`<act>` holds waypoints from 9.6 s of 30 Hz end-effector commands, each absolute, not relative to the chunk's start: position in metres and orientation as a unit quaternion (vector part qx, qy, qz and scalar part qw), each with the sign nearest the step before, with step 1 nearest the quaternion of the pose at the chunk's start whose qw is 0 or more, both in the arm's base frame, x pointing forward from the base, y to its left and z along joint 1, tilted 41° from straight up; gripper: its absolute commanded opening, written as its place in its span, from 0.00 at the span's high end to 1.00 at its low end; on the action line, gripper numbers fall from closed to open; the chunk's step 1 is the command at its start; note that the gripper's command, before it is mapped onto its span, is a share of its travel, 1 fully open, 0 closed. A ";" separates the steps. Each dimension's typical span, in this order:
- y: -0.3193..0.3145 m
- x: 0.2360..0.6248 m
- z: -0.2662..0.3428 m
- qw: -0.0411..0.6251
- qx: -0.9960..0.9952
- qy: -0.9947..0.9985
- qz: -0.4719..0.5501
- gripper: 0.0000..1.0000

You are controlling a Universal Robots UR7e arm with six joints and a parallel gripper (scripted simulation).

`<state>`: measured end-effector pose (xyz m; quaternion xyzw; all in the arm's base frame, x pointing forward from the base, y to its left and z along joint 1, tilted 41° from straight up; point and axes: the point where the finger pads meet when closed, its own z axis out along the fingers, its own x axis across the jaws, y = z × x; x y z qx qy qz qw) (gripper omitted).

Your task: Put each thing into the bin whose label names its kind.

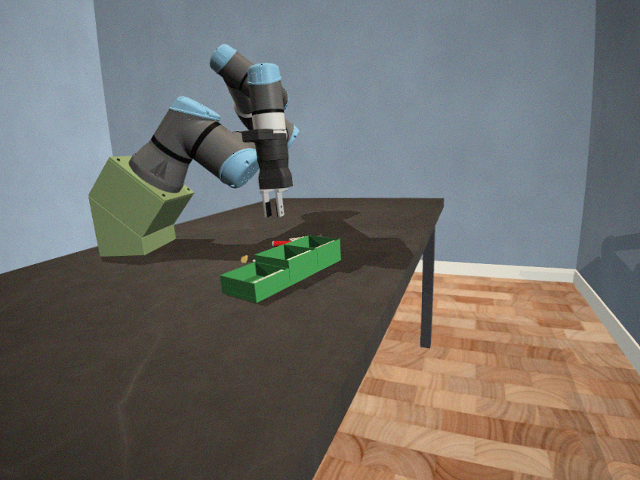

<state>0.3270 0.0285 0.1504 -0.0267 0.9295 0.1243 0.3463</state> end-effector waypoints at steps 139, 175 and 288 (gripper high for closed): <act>0.069 0.324 0.150 0.186 0.572 0.741 0.299 0.40; 0.065 0.324 0.149 0.186 0.572 0.741 0.299 0.40; 0.083 0.370 0.093 0.186 0.572 0.741 0.299 0.69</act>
